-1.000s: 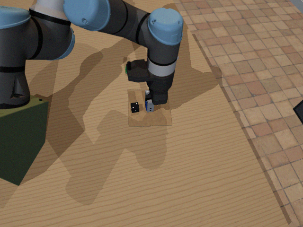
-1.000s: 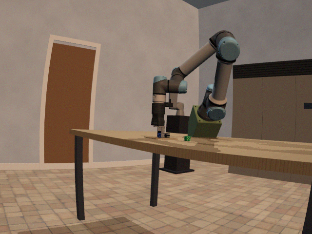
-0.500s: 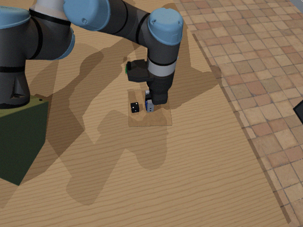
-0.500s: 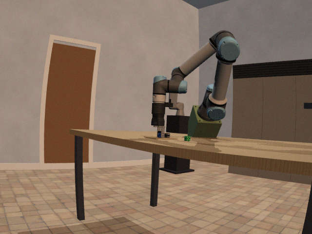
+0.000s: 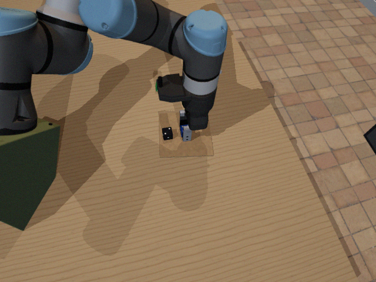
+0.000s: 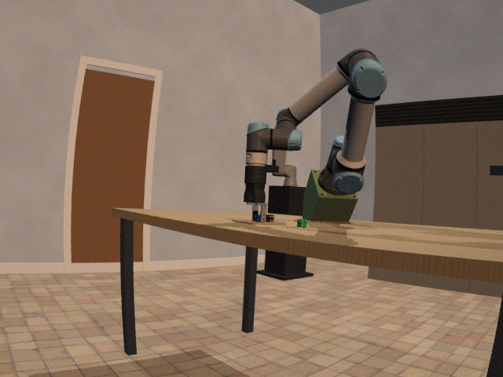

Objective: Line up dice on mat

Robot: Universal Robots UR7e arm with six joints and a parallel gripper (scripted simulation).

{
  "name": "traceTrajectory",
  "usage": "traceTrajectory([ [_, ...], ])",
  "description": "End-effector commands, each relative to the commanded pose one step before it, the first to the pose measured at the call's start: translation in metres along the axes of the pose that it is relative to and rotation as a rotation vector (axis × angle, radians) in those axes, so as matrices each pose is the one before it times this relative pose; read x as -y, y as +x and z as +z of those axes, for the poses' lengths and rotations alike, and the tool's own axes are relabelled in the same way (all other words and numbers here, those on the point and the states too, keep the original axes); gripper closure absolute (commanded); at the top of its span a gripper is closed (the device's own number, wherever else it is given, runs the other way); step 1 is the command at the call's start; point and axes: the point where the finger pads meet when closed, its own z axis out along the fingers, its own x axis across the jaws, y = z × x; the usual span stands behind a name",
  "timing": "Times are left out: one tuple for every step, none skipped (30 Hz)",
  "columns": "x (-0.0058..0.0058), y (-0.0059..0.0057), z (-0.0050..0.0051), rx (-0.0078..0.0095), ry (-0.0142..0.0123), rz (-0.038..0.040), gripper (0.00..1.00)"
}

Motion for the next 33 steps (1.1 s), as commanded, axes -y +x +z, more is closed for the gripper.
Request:
traceTrajectory([
  [-0.00032,-0.00017,-0.00028,0.00051,-0.00080,-0.00033,0.21],
  [0.00000,0.00000,0.00000,0.00000,0.00000,0.00000,0.21],
  [0.00000,0.00000,0.00000,0.00000,0.00000,0.00000,0.21],
  [0.00000,0.00000,0.00000,0.00000,0.00000,0.00000,0.21],
  [0.00000,0.00000,-0.00002,0.00000,0.00000,0.00000,0.21],
  [0.00000,0.00000,-0.00011,0.00000,0.00000,0.00000,0.21],
  [0.00000,0.00000,-0.00028,0.00000,0.00000,0.00000,0.21],
  [0.00000,0.00000,-0.00051,0.00000,0.00000,0.00000,0.21],
  [0.00000,0.00000,-0.00080,0.00000,0.00000,0.00000,0.21],
  [0.00000,0.00000,-0.00112,0.00000,0.00000,0.00000,0.21],
  [0.00000,0.00001,-0.00146,0.00000,0.00000,0.00000,0.21],
  [0.00000,0.00000,-0.00182,0.00000,0.00000,0.00000,0.21],
  [0.00000,0.00000,0.00000,0.00000,0.00000,0.00000,0.21],
  [0.00000,0.00000,0.00000,0.00000,0.00000,0.00000,0.21],
  [0.00000,0.00000,-0.00219,0.00000,0.00000,0.00000,0.21],
  [0.00000,0.00000,-0.00255,0.00000,0.00000,0.00000,0.21],
  [0.00000,0.00000,-0.00289,0.00000,0.00000,0.00000,0.21],
  [0.00000,0.00000,-0.00322,0.00000,0.00000,0.00000,0.21],
  [0.00001,0.00001,-0.00352,-0.00001,0.00000,0.00000,0.21],
  [0.00000,0.00000,-0.00379,0.00000,0.00000,0.00000,0.21],
  [0.00000,-0.00001,-0.00403,0.00000,0.00000,0.00000,0.21],
  [0.00000,0.00000,-0.00422,0.00000,0.00000,0.00000,0.21],
  [0.00000,0.00000,-0.00436,0.00000,0.00000,0.00000,0.21],
  [0.00000,0.00000,-0.00447,0.00000,0.00000,0.00000,0.21],
  [0.00000,0.00000,-0.00452,0.00000,0.00000,0.00000,0.21],
  [0.00000,0.00000,-0.00452,0.00000,0.00000,0.00000,0.21],
  [0.00000,0.00000,-0.00447,0.00000,0.00000,0.00000,0.21],
  [0.00000,-0.00001,-0.00438,0.00000,0.00000,0.00000,0.21],
  [0.00000,0.00000,-0.00423,0.00000,0.00000,0.00000,0.21],
  [0.00000,0.00000,0.00000,0.00000,0.00000,0.00000,0.21],
  [0.00000,0.00000,0.00000,0.00000,0.00000,0.00000,0.21],
  [0.00000,0.00000,-0.00402,0.00000,0.00000,0.00000,0.21],
  [0.00000,0.00000,-0.00378,0.00000,0.00000,0.00000,0.21],
])
